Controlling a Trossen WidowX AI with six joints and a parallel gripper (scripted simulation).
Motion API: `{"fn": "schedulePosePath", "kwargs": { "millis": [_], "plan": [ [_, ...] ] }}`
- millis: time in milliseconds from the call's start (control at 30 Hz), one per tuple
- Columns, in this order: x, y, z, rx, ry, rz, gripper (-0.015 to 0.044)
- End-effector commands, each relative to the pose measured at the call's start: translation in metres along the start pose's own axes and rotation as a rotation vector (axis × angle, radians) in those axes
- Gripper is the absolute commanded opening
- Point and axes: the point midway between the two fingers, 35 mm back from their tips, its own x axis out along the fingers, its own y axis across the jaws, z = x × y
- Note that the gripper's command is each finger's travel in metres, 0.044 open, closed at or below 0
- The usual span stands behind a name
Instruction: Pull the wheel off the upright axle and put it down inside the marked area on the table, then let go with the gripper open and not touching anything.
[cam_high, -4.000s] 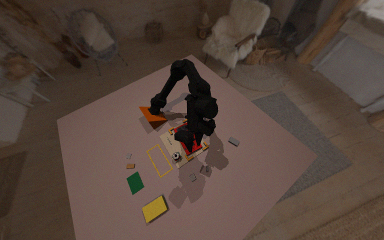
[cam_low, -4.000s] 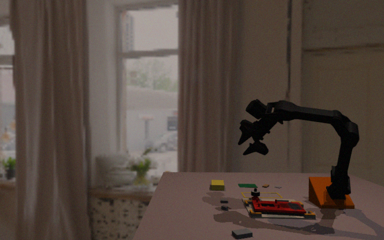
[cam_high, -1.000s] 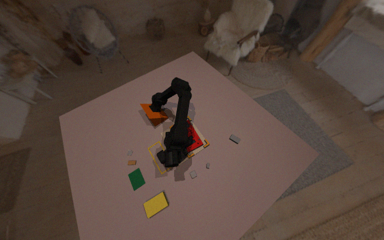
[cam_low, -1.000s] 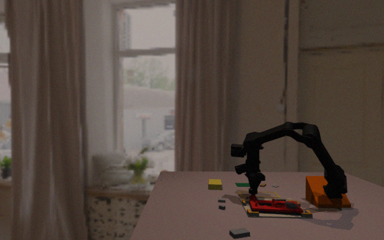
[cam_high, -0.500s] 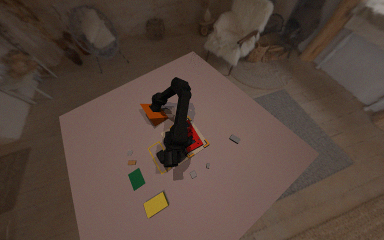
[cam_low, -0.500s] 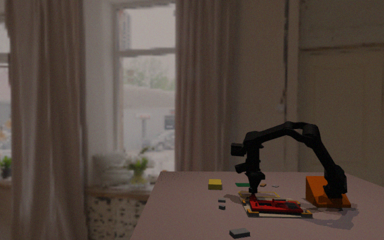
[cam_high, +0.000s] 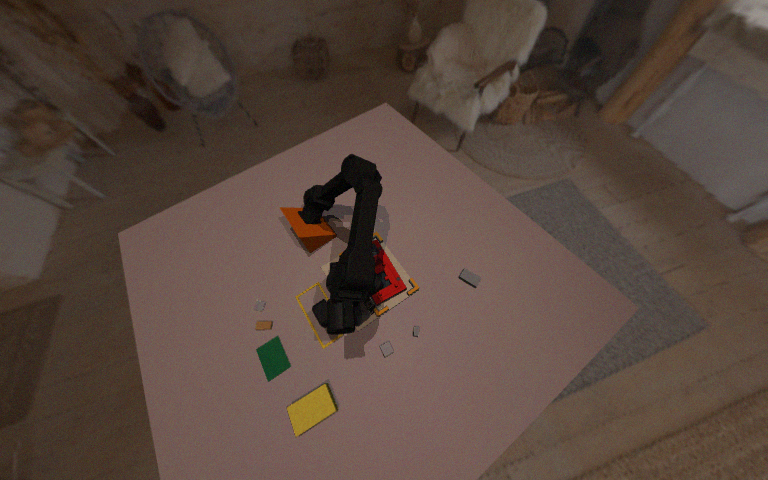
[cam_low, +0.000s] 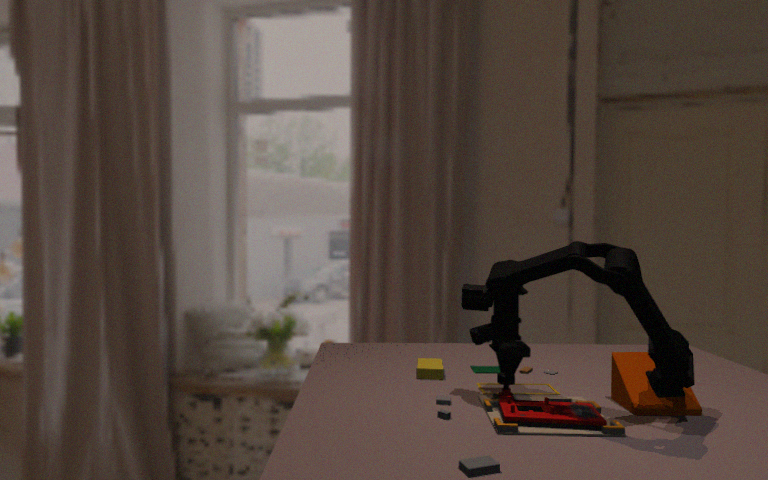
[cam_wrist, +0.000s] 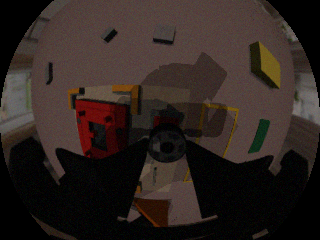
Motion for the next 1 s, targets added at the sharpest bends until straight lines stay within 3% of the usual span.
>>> {"fn": "schedulePosePath", "kwargs": {
  "millis": [0, 967],
  "plan": [
    [-0.0047, -0.001, 0.0006, -0.006, -0.006, -0.008, 0.0],
    [-0.0143, -0.0011, 0.0004, -0.004, -0.007, -0.007, 0.0]
  ]
}}
